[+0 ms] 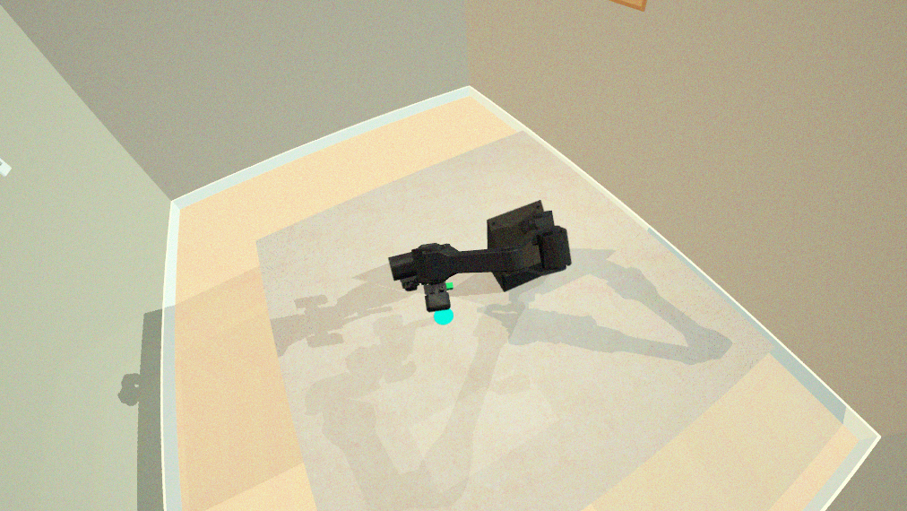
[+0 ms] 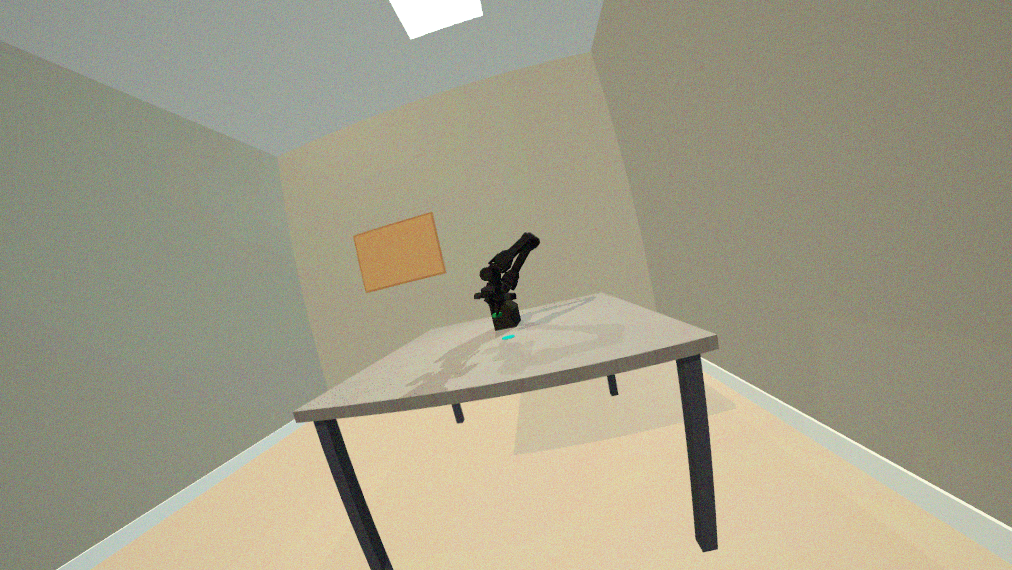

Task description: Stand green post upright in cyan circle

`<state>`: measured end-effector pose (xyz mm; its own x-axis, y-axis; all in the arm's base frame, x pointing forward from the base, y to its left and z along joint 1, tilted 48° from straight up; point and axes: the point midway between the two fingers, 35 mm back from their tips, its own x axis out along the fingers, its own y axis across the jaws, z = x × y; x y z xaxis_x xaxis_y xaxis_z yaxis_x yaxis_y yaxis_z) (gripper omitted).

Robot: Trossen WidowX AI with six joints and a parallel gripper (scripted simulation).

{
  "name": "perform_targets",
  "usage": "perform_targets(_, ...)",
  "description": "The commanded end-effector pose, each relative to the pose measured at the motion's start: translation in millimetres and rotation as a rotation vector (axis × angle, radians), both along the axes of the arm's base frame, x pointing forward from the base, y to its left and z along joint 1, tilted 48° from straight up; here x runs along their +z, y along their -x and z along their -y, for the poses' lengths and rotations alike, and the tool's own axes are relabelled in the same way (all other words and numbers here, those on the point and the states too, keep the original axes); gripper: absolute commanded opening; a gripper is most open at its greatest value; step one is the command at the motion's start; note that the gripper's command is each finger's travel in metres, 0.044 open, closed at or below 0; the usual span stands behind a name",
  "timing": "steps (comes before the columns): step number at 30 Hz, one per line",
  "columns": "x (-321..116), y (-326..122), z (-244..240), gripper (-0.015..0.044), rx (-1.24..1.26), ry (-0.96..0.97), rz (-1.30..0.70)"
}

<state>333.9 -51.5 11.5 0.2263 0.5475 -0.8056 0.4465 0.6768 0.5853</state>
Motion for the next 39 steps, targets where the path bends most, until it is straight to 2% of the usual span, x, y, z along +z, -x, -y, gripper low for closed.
perform_targets(1,-2.3,0.3,-0.3,0.0022,-0.008,0.023,0.002)
perform_targets(39,-32.9,-6.8,-3.9,0.0022,-0.061,0.239,0.062)
